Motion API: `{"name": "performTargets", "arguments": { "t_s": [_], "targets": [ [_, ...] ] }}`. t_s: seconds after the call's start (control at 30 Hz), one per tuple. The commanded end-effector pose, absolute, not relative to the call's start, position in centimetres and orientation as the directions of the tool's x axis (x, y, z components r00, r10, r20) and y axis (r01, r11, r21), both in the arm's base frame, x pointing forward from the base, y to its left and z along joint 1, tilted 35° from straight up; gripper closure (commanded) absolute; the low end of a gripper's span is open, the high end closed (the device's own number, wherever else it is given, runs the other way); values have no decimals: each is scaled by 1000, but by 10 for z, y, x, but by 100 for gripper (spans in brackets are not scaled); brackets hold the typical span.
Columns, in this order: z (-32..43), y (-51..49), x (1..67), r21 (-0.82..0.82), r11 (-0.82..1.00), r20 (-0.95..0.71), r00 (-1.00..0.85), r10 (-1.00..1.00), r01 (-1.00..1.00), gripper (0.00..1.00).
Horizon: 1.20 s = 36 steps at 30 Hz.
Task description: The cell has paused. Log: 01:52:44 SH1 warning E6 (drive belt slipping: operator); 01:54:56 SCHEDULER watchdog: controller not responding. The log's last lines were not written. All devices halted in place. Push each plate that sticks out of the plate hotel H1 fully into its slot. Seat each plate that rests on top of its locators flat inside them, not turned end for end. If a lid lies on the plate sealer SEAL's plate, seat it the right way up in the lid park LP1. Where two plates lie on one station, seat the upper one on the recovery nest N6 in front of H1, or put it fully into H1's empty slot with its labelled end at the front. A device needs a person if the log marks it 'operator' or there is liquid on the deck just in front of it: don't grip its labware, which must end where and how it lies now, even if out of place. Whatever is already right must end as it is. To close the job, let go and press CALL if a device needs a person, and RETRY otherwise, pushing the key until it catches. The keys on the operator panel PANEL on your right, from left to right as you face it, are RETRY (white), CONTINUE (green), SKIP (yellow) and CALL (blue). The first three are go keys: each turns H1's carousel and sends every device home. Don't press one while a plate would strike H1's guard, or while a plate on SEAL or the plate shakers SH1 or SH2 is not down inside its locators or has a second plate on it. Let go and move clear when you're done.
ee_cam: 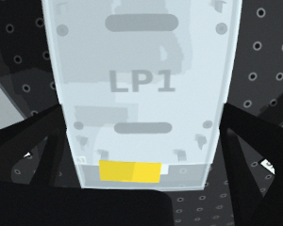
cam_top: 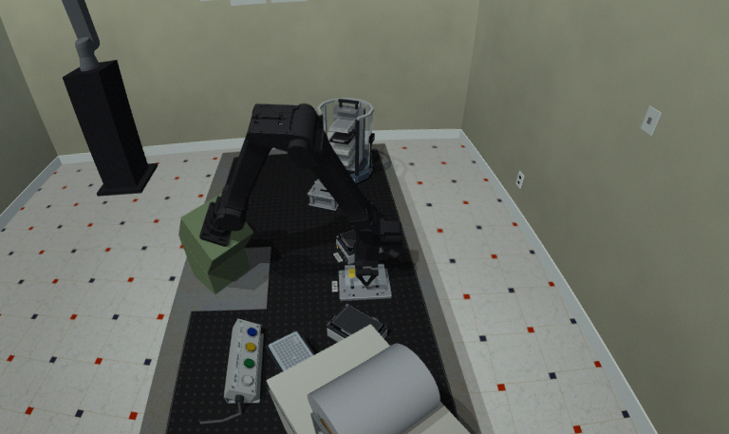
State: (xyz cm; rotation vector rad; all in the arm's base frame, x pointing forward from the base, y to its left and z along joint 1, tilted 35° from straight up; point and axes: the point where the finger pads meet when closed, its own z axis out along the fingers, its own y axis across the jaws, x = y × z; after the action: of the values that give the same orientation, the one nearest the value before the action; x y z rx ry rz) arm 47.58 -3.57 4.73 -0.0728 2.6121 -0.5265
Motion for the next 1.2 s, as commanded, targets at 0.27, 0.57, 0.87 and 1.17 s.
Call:
{"name": "performTargets", "arguments": {
  "t_s": [0.27, 0.57, 0.87, 1.17],
  "targets": [
    [38, -43, 481, -382, 923, -433, -890, -141, 39, 16],
    [31, -45, 479, -383, 923, -427, -893, -142, 37, 16],
    [28, -46, 480, -383, 923, -426, -893, -142, 37, 16],
    [24, -46, 480, -383, 923, -425, -894, -143, 34, 16]
  ]
}}
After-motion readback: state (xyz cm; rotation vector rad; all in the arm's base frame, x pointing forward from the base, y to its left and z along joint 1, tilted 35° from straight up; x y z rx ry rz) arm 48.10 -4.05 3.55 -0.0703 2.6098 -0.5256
